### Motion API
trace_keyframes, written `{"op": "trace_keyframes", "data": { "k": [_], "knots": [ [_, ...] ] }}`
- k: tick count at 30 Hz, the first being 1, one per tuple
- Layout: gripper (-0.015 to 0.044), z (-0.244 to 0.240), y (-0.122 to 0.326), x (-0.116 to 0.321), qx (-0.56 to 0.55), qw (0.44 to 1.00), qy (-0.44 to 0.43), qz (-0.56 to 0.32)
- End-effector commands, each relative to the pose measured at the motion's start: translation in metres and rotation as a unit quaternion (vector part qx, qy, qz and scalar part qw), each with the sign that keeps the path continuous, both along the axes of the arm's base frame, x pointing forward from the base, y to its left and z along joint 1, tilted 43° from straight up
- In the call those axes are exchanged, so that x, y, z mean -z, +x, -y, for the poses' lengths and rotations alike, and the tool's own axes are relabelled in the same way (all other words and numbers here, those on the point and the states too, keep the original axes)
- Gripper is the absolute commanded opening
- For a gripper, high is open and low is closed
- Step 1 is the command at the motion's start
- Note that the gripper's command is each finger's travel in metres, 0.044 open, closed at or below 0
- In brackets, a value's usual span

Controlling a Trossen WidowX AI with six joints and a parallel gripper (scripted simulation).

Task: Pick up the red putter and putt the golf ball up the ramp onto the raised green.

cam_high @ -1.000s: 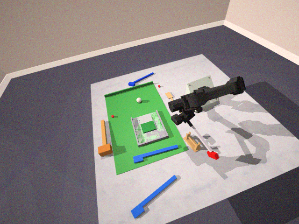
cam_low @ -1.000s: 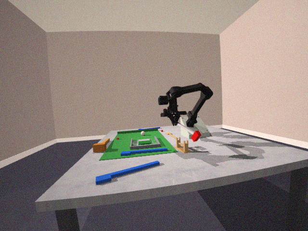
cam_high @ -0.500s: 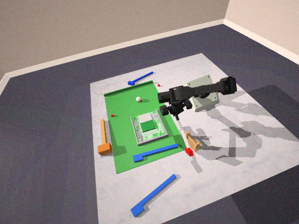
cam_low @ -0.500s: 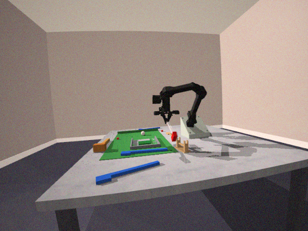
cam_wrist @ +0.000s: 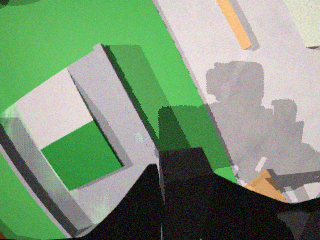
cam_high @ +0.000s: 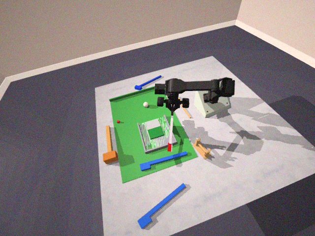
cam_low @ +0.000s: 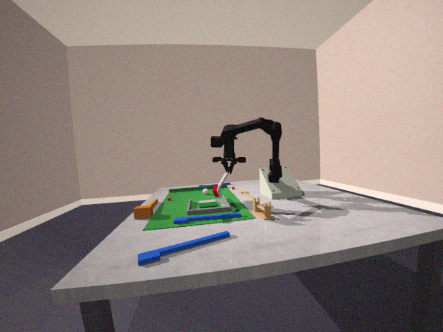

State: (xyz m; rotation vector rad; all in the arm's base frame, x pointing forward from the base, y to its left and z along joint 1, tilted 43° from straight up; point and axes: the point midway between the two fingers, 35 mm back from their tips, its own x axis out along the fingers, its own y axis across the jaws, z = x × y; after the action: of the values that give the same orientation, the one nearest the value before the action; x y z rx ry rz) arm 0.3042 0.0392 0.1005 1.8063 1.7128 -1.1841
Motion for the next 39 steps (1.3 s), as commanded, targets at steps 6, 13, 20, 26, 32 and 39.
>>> {"op": "trace_keyframes", "data": {
  "k": [6, 13, 20, 26, 32, 39],
  "knots": [
    [0.0, 0.05, 0.013, 0.038, 0.081, 0.994, -0.022, -0.064],
    [0.0, 0.09, 0.013, 0.071, 0.141, 0.982, -0.04, -0.119],
    [0.0, 0.129, 0.002, 0.106, 0.197, 0.963, -0.052, -0.176],
    [0.0, 0.159, -0.004, 0.132, 0.249, 0.942, -0.057, -0.218],
    [0.0, 0.187, -0.016, 0.16, 0.302, 0.915, -0.06, -0.262],
    [0.0, 0.215, -0.033, 0.192, 0.36, 0.877, -0.059, -0.313]
  ]
}}
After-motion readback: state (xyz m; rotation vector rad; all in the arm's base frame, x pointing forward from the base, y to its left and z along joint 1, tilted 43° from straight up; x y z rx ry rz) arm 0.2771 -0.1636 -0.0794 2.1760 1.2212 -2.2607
